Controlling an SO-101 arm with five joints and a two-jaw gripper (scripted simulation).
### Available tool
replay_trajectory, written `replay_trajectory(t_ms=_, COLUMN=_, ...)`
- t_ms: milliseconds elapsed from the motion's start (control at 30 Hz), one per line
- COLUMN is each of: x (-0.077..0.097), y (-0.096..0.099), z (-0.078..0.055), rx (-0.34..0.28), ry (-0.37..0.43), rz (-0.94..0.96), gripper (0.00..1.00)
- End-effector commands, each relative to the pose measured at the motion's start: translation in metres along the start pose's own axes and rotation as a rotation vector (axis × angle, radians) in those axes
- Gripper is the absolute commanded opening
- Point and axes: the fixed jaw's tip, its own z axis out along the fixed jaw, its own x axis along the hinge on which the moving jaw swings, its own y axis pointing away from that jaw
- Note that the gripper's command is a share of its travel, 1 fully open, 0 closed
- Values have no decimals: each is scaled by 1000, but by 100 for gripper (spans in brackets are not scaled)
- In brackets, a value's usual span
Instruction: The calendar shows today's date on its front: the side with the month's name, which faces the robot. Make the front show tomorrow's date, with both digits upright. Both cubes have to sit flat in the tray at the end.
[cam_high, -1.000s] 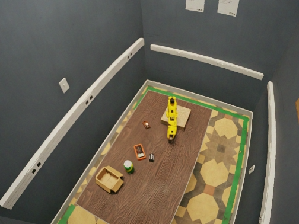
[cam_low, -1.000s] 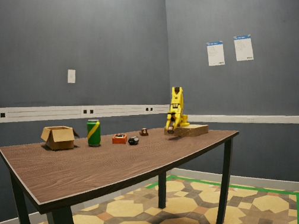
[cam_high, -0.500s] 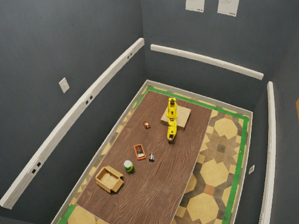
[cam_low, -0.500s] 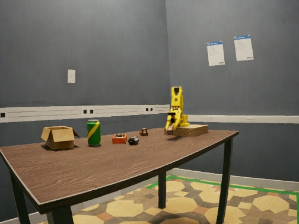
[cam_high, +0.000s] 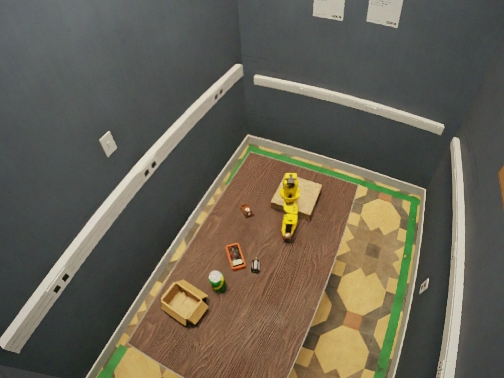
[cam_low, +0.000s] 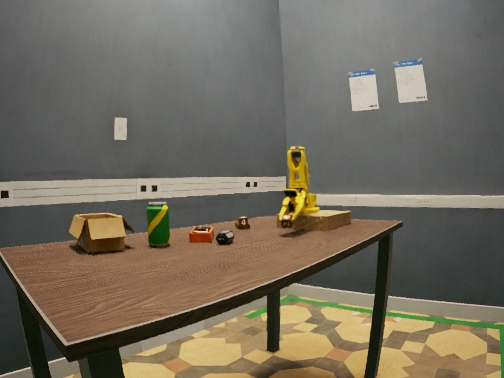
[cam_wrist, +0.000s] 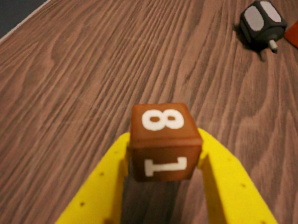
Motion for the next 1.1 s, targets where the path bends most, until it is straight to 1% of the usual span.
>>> replay_trajectory(t_ms=0, x=2, y=-1, z=-2, rx=4, ry=-54, rz=-9, gripper=0)
replay_trajectory(t_ms=133, x=2, y=-1, z=-5, rx=5, ry=-90, rz=-12, gripper=0)
replay_trajectory(t_ms=300, x=1, y=-1, z=-6, rx=5, ry=-110, rz=-13, gripper=0)
replay_trajectory(t_ms=1067, x=1, y=-1, z=-6, rx=5, ry=-112, rz=-14, gripper=0)
